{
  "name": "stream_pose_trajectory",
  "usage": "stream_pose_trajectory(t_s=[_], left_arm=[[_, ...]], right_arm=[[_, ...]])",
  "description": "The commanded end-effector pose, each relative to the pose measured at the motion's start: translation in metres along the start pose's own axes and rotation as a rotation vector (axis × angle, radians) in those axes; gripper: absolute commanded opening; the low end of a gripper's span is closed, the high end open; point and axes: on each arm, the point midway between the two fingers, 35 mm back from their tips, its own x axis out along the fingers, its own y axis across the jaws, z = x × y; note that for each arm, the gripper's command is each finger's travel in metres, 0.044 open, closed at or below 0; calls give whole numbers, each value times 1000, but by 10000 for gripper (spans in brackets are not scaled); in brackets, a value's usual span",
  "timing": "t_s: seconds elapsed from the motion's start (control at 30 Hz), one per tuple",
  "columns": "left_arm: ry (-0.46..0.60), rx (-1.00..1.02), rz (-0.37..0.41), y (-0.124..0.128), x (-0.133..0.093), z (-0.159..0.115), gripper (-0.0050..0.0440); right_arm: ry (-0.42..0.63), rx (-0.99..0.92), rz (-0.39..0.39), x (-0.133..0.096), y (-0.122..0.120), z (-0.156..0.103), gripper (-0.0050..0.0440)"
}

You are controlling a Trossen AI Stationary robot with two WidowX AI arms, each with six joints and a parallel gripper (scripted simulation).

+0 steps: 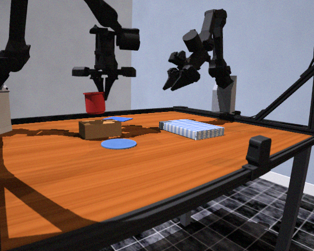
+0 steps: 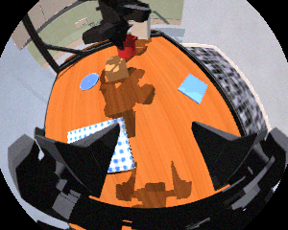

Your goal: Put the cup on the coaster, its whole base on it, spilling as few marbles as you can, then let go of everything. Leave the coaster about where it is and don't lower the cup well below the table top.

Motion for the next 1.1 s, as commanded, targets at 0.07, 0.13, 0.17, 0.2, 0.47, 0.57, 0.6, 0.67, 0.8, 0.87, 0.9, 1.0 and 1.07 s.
stream_pose_trajectory(t_s=[0.07,0.13,0.17,0.2,0.47,0.57,0.6,0.67,0.8,0.87,0.9,1.0,1.07], left_arm=[[-4,3,-7,-7,-1,-7,0],[-4,3,-7,-8,-1,-9,0],[-4,3,-7,-9,-1,-10,0],[-4,3,-7,-9,-1,-12,0],[-4,3,-7,-13,-1,-18,0],[-4,3,-7,-15,-1,-22,0],[-4,3,-7,-16,-1,-23,0],[-4,3,-7,-17,-1,-25,0],[-4,3,-8,-19,0,-29,0],[-4,3,-8,-20,0,-30,0],[-4,3,-8,-21,0,-31,0],[-4,3,-8,-23,0,-34,0],[-4,3,-8,-24,0,-37,0]], right_arm=[[-1,-4,-3,0,-1,0,400],[-1,-4,-3,0,-1,0,400],[-1,-4,-3,0,-1,0,400],[-1,-4,-3,0,-1,0,400],[-1,-4,-3,0,-1,0,400],[-1,-4,-3,0,-1,0,400],[-1,-4,-3,0,-1,0,400],[-1,-4,-3,0,-1,0,400],[-1,-4,-3,0,-1,0,400],[-1,-4,-3,0,-1,0,400],[-1,-4,-3,0,-1,0,400],[-1,-4,-3,0,-1,0,400],[-1,-4,-3,0,-1,0,400]])
